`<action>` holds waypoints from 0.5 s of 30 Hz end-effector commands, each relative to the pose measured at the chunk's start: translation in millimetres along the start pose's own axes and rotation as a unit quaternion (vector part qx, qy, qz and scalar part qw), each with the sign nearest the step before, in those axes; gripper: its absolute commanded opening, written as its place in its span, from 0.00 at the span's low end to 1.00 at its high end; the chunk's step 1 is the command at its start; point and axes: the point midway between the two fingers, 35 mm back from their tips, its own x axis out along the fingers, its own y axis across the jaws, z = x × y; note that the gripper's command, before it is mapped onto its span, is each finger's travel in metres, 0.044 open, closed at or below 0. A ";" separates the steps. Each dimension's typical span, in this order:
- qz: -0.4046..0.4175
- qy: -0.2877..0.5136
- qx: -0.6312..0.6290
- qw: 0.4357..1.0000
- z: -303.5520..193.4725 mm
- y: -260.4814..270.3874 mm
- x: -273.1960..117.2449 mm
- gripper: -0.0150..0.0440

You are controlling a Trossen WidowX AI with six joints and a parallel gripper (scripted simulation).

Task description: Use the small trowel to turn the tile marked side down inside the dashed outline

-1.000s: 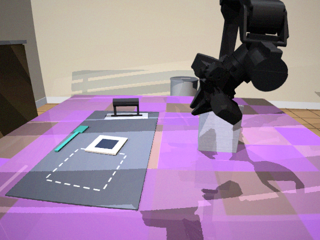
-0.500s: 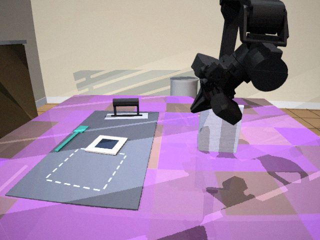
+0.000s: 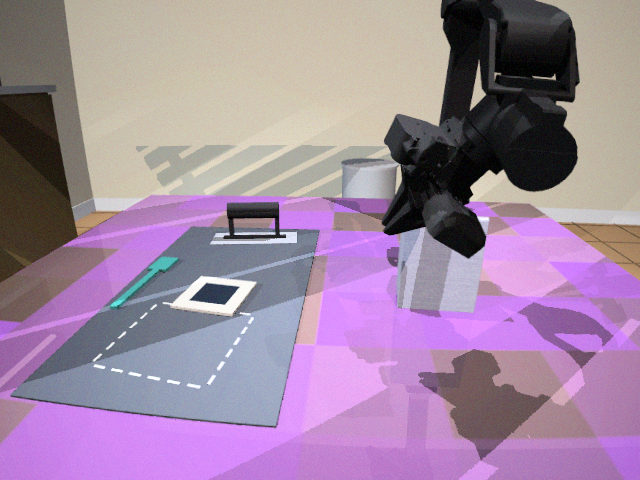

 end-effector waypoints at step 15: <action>0.089 0.137 0.000 0.987 87.5 -48.7 49.8 0.71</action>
